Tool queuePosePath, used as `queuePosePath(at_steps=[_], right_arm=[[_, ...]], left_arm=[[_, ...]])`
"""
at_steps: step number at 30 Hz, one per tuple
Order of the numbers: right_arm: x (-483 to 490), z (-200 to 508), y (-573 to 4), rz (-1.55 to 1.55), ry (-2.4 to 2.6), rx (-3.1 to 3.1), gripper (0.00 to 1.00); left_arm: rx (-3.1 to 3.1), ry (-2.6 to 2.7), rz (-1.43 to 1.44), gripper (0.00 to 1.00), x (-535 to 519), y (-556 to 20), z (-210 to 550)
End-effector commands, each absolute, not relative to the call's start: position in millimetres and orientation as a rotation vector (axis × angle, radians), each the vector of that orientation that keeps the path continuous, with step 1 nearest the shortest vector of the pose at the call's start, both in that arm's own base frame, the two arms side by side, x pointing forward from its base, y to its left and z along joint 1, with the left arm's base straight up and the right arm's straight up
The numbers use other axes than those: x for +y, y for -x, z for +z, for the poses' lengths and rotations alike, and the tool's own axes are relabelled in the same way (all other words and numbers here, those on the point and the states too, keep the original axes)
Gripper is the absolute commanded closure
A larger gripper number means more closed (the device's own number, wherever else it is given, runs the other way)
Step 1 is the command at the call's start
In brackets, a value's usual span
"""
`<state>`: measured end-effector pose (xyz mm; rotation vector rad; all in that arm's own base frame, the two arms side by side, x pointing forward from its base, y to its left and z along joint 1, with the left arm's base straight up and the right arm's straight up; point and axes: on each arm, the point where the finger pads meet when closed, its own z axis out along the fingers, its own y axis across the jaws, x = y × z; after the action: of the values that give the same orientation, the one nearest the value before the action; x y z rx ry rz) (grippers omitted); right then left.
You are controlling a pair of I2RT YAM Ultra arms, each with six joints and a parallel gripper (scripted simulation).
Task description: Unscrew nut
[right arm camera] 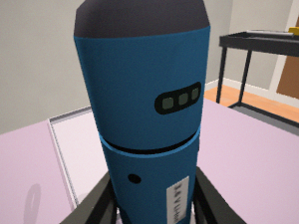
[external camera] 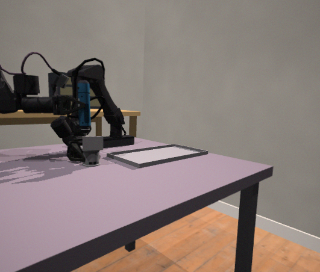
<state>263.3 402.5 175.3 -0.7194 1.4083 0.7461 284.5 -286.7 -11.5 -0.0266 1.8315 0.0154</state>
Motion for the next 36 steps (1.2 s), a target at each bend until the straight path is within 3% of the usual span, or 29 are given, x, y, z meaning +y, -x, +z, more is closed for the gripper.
queuePosePath(at_steps=[1,36], right_arm=[[407.0,203.6,-268.2,0.772,0.677,1.336,0.58],[405.2,216.5,-267.2,0.781,0.663,1.313,0.58]], left_arm=[[1.827,0.027,0.018,0.41,-287.2,-285.0,-9.2],[1.827,0.027,0.018,0.41,-287.2,-285.0,-9.2]])
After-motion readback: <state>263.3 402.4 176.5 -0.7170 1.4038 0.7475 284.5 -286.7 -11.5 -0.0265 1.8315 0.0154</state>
